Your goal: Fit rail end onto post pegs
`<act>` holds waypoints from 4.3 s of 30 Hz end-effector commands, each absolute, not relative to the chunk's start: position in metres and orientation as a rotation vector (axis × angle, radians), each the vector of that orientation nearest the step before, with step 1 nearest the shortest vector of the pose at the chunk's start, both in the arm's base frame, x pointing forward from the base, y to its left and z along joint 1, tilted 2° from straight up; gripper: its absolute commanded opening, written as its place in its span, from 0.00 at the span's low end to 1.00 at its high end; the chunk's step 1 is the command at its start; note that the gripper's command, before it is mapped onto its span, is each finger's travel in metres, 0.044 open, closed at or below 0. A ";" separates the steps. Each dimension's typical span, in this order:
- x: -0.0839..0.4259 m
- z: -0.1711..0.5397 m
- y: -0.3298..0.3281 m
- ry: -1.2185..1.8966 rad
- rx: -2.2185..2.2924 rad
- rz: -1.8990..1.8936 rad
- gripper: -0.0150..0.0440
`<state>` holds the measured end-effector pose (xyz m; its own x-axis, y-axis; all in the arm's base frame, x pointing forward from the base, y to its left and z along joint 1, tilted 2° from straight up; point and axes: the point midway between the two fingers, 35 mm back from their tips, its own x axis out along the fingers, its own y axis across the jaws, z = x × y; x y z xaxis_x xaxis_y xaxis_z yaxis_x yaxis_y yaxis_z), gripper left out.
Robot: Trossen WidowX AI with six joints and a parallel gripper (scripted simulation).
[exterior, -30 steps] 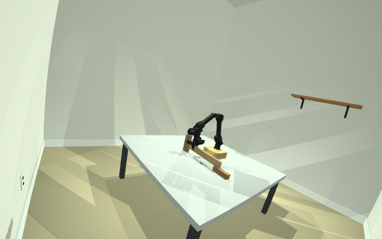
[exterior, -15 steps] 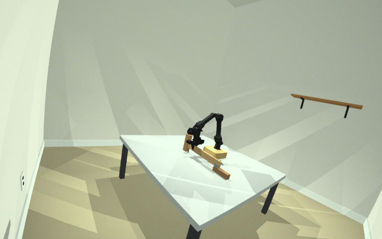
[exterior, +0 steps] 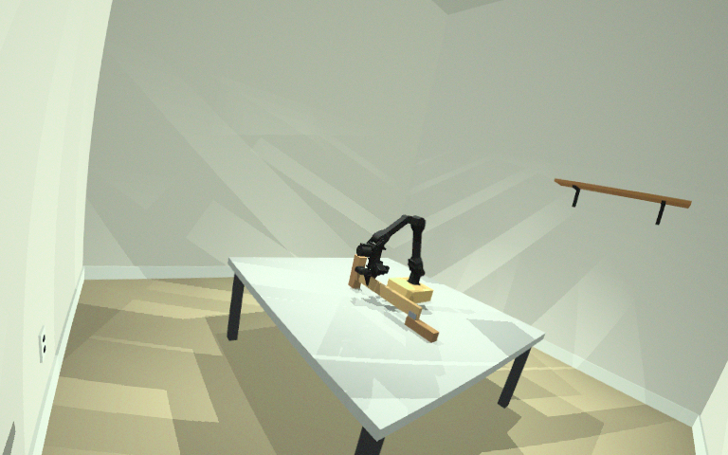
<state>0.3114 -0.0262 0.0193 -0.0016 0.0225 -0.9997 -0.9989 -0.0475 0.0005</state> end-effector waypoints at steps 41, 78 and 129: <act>0.314 0.022 -0.030 1.170 -1.235 1.247 0.25; 0.314 0.022 -0.030 1.170 -1.235 1.247 0.25; 0.312 0.019 -0.037 1.173 -1.228 1.253 1.00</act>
<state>0.3115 -0.0367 0.0193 -0.0026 0.0208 -0.9998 -0.9989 -0.0464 0.0016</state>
